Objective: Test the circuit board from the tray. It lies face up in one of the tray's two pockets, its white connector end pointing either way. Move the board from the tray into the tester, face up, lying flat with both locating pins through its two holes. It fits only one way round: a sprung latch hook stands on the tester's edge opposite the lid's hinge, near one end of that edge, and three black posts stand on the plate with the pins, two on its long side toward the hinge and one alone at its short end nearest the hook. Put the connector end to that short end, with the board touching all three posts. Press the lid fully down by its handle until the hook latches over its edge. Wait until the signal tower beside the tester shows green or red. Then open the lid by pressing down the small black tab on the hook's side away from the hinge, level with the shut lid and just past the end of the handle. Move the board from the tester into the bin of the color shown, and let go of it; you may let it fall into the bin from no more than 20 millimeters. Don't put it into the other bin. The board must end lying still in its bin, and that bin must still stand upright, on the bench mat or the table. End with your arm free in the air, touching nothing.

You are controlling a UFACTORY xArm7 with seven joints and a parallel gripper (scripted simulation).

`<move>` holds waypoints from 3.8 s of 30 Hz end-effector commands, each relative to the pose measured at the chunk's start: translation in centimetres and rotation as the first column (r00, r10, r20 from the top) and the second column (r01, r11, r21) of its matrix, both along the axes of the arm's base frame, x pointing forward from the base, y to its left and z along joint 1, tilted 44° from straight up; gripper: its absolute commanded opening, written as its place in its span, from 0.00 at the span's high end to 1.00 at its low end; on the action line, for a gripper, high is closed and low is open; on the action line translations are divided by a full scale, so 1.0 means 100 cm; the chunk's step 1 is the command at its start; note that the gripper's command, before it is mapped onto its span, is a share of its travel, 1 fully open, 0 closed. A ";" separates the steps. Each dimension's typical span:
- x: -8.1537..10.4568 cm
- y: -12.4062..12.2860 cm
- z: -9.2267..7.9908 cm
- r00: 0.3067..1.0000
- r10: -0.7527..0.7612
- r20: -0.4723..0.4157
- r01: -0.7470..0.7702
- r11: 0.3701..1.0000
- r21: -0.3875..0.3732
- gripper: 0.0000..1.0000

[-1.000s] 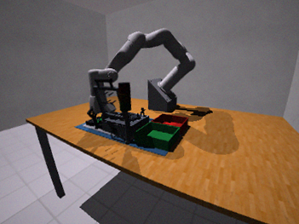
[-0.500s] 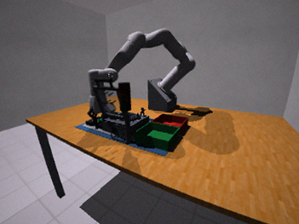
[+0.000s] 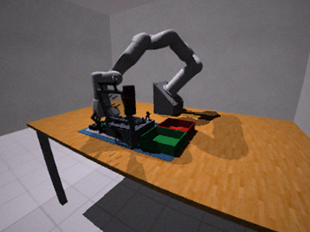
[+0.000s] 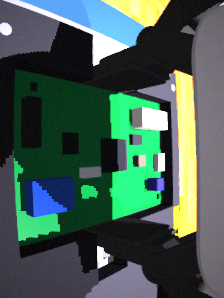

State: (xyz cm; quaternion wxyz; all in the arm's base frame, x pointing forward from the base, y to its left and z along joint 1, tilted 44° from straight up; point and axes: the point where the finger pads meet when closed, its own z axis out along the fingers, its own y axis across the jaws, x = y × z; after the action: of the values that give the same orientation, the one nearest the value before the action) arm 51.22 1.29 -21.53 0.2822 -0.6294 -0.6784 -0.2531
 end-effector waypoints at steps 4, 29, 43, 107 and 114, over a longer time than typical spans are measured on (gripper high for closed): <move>0.002 -0.003 0.001 1.000 -0.003 0.003 0.003 1.000 -0.003 0.15; 0.002 -0.003 0.001 1.000 -0.003 0.003 0.003 1.000 -0.003 0.21; 0.002 -0.003 0.001 1.000 -0.003 0.003 0.003 1.000 -0.003 0.21; 0.006 -0.047 0.046 1.000 -0.003 0.003 0.003 1.000 -0.003 0.21; 0.007 -0.062 0.062 1.000 -0.003 0.003 0.003 1.000 -0.003 0.21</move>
State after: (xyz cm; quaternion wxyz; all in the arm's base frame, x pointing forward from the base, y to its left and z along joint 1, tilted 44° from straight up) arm 51.64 -3.52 -16.60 0.2827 -0.6292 -0.6784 -0.2529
